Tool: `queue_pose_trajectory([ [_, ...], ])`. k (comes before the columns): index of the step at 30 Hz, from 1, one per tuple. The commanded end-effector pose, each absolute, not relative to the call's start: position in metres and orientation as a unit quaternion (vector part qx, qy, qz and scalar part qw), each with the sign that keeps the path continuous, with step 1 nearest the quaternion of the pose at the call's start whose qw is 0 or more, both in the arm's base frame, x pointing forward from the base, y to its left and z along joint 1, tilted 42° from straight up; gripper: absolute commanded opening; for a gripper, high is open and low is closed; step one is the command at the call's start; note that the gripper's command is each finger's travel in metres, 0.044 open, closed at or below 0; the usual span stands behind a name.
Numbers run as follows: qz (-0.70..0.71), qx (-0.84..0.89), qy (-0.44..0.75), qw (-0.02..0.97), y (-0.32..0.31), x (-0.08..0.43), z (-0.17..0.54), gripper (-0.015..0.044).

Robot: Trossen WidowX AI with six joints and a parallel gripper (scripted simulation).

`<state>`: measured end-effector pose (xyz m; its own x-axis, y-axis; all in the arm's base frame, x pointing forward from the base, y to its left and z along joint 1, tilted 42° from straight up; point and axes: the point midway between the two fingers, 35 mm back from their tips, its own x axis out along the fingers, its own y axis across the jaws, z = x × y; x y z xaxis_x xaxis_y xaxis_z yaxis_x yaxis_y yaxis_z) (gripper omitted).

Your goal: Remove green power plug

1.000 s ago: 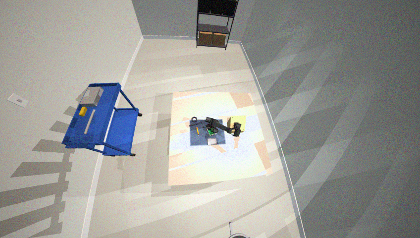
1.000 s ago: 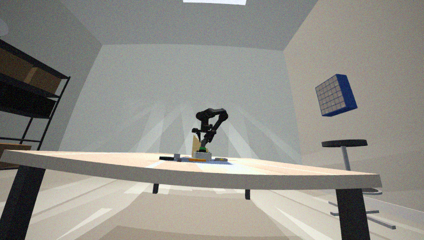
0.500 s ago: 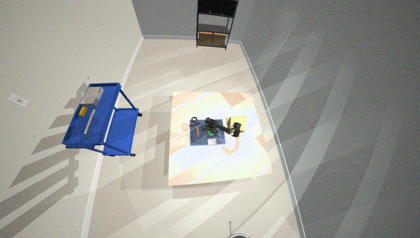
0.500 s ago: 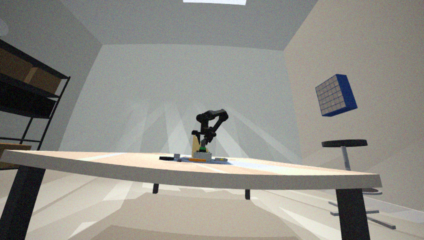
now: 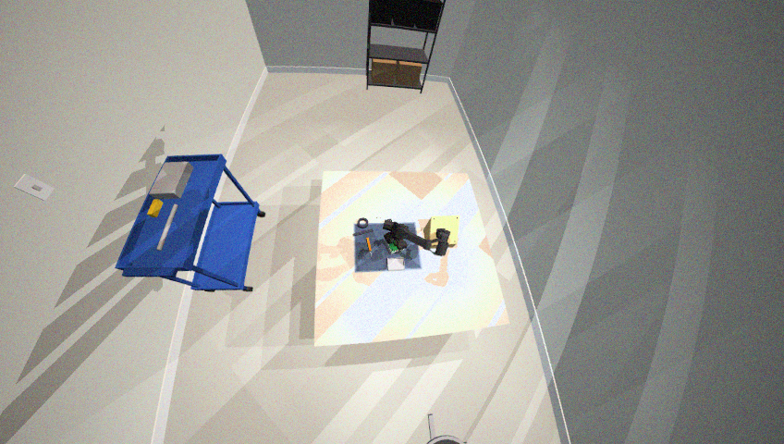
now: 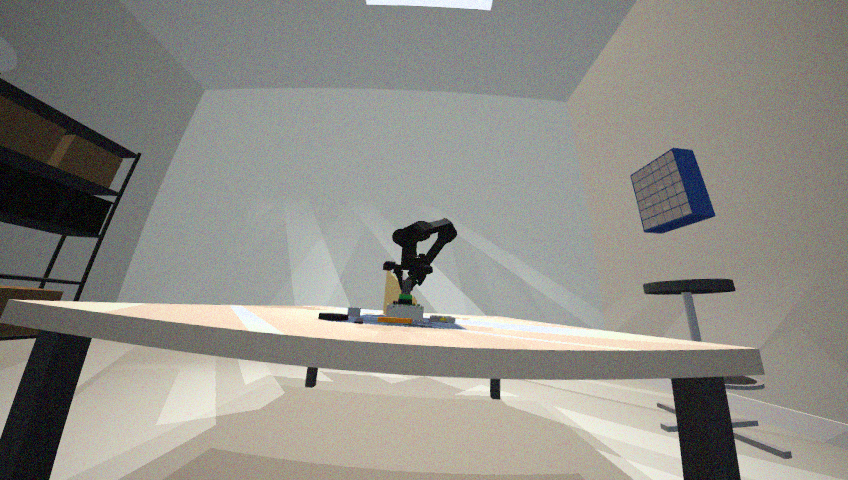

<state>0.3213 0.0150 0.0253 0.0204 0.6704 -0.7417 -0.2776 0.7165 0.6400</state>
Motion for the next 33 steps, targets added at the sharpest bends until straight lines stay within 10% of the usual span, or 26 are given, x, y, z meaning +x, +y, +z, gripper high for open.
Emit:
queue_pose_trajectory([
  [1, 0.339, 0.161, 0.613, 0.696, 0.015, 0.321, 0.024, 0.0000],
  [33, 0.376, 0.194, 0.603, 0.677, -0.007, 0.323, 0.035, 0.0000],
])
